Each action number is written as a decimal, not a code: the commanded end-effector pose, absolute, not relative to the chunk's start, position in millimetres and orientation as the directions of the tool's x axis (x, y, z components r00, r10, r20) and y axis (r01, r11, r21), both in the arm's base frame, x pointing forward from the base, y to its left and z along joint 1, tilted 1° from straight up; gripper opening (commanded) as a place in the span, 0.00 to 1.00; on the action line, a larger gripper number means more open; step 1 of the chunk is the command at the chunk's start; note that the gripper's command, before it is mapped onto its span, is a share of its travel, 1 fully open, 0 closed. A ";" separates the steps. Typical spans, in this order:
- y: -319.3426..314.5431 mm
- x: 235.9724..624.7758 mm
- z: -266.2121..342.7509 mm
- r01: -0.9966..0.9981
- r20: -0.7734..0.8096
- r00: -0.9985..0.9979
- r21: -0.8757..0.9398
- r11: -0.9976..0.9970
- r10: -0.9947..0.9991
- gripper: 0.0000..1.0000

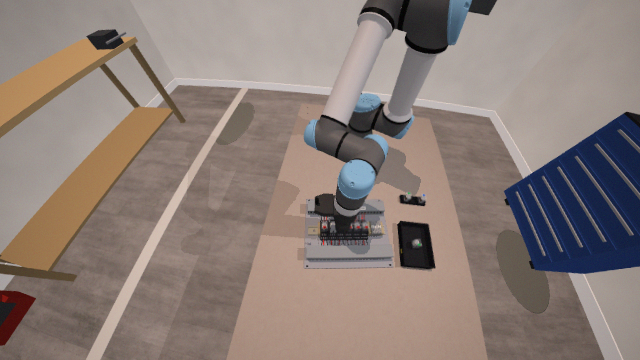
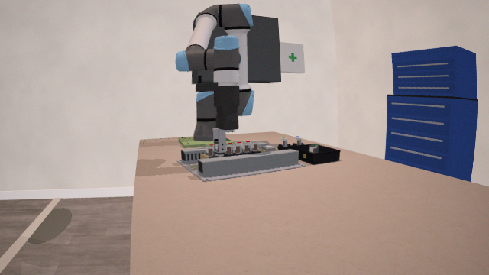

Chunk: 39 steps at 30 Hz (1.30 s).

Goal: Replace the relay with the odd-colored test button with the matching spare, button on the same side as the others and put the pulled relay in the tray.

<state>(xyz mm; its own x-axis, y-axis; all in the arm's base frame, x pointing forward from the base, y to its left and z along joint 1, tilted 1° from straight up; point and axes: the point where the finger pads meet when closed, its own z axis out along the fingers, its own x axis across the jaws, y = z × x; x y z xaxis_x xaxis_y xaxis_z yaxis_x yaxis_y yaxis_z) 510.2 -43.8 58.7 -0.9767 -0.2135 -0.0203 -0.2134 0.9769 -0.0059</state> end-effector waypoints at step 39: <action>-44.1 510.8 62.7 -0.213 -0.022 -0.977 -0.007 0.977 -0.214 0.00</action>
<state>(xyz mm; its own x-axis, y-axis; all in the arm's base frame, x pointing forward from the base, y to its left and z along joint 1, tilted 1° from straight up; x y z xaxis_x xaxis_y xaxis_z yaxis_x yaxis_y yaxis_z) 510.4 -43.9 61.6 -0.9767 -0.2135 -0.0209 -0.2134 0.9769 -0.0062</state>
